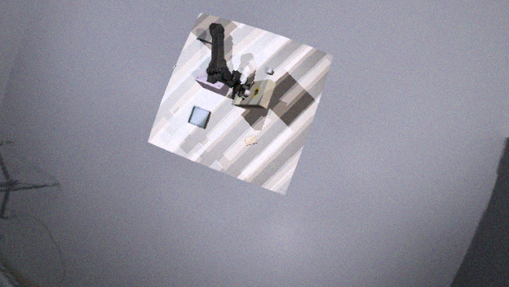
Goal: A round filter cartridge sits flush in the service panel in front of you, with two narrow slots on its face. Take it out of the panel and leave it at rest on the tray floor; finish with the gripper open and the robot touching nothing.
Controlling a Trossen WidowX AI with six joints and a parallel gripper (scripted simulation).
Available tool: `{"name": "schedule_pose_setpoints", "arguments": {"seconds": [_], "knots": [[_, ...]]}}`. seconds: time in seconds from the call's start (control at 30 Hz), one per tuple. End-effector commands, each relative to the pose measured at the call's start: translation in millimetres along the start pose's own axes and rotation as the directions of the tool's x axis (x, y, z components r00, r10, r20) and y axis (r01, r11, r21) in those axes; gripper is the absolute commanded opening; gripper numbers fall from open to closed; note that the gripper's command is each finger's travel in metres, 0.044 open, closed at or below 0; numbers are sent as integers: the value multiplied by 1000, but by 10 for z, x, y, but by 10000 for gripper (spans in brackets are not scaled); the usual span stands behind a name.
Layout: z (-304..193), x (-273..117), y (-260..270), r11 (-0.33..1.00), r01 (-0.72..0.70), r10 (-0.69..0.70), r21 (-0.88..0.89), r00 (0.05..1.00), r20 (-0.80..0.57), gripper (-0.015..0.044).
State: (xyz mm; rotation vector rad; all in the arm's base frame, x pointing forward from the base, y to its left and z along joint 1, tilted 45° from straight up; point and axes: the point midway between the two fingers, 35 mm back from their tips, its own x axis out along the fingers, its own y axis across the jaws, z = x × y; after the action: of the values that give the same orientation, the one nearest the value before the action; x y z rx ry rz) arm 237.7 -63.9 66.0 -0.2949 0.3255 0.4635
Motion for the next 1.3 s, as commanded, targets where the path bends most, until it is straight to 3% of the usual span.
{"name": "schedule_pose_setpoints", "arguments": {"seconds": [0.0, 0.43, 0.83, 0.9, 0.97, 1.1, 1.17, 1.27], "knots": [[-11, -2, 34, 1000, 7, -7, -10, 1000, 1, 91], [353, -100, -637, 1000, 10, -10, -13, 1000, 1, 91], [647, -562, -1170, 999, 19, -19, -28, 1000, 1, 406], [583, -508, -1100, 998, -6, 7, 66, 1000, -18, 353], [410, -373, -887, 946, -59, 85, 320, 994, -68, 305], [77, -171, -337, 632, -52, 284, 773, 944, -169, 305], [-15, -138, -141, 495, -4, 353, 869, 915, -197, 305], [-26, -135, -116, 477, 3, 362, 879, 910, -200, 305]]}}
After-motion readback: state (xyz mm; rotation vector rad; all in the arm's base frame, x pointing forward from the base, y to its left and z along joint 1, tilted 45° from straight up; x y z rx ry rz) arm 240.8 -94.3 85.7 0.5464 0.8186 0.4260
